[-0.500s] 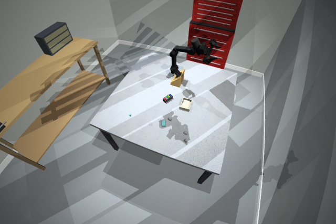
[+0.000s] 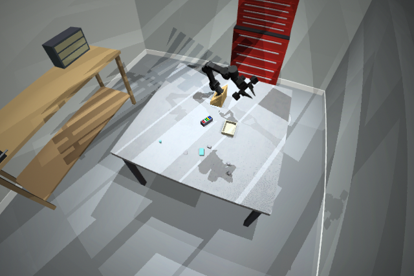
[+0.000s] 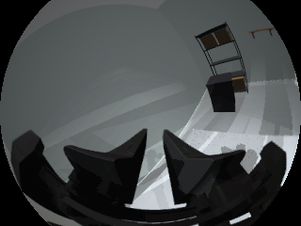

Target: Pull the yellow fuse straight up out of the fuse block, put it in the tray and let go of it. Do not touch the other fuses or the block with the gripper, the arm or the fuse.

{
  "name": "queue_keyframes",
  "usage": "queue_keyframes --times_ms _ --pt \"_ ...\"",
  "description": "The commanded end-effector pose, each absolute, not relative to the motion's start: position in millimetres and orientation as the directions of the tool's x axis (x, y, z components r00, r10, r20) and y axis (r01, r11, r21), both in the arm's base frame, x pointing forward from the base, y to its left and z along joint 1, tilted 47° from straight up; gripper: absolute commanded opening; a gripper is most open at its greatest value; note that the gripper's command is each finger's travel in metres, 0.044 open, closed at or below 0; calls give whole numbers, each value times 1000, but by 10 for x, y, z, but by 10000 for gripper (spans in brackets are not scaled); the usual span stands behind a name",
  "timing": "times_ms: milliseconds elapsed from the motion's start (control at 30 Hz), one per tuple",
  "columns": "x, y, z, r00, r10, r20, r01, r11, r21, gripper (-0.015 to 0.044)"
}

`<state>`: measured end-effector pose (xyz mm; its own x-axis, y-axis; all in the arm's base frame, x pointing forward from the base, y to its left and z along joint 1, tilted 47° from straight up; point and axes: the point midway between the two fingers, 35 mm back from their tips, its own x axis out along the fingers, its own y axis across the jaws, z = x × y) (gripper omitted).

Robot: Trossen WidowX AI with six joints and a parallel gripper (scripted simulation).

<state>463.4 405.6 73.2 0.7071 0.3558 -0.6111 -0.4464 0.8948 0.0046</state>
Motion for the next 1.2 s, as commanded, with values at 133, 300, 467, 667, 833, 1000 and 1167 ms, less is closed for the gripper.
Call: queue_keyframes --times_ms 133,300,467,667,833,1000,1167 --pt "4697 2776 317 648 33 -761 -376 882 -282 61" --pt "4545 1916 150 553 -172 -815 -382 817 -431 61" --pt "4240 1109 45 419 -355 -836 -436 729 -528 61" --pt "3685 231 5 215 -543 -812 -525 636 -565 61" --pt "3379 -122 16 113 -610 -784 -591 593 -546 61" --pt "2739 -683 80 -89 -698 -711 -749 518 -414 61" --pt "2543 -809 96 -148 -715 -683 -789 502 -355 61"
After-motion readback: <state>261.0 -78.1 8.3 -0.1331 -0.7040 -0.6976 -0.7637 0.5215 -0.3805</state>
